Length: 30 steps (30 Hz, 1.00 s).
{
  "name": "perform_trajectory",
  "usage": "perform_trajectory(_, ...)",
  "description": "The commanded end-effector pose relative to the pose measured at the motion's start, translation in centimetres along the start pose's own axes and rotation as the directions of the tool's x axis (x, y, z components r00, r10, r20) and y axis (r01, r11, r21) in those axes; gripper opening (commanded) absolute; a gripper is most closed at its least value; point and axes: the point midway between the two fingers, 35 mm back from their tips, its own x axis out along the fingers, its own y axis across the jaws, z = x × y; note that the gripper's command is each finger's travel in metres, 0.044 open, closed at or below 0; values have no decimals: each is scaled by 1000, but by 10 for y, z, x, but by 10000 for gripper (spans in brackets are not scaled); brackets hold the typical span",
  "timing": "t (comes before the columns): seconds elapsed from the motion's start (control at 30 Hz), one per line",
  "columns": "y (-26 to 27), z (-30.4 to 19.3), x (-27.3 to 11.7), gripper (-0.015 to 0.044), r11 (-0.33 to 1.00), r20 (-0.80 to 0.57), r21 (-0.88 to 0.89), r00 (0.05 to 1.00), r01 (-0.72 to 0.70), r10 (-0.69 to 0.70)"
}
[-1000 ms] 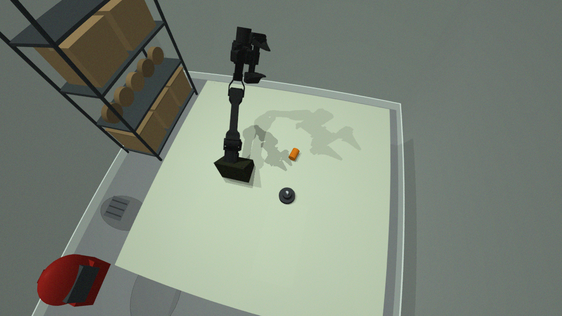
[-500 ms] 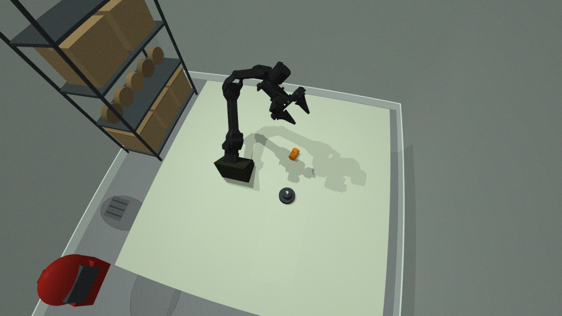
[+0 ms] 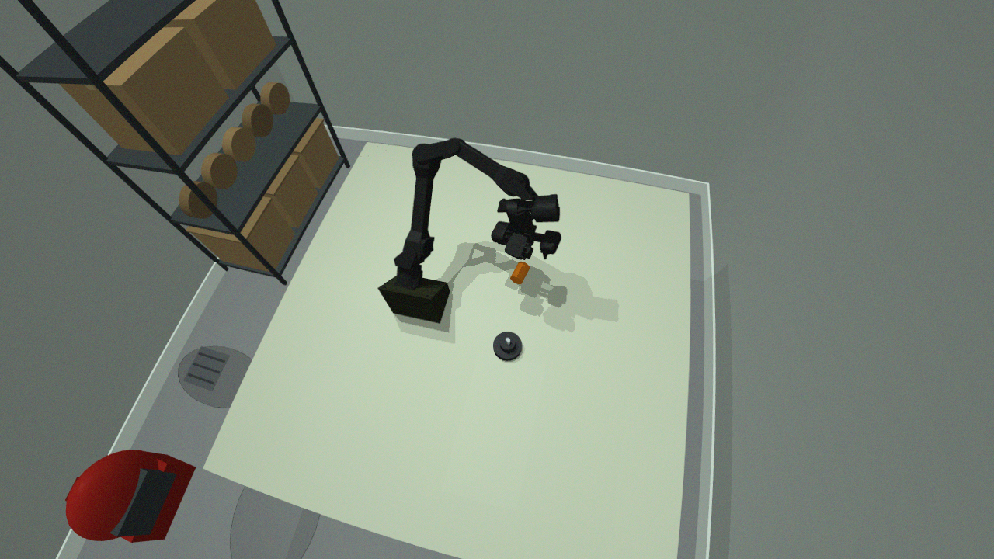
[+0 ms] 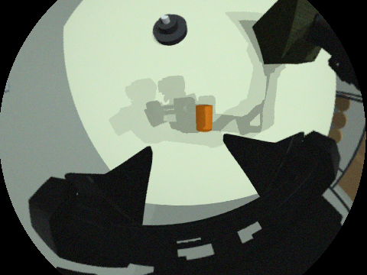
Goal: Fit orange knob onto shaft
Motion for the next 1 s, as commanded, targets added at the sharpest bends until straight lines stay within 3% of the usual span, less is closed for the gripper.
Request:
perform_trajectory(0.0, -43, -5, 54, 440, 974, 0, 43, 975, 222, -222)
perform_trajectory(0.97, -48, -3, 100, 440, 970, 0, 46, 971, 237, -237)
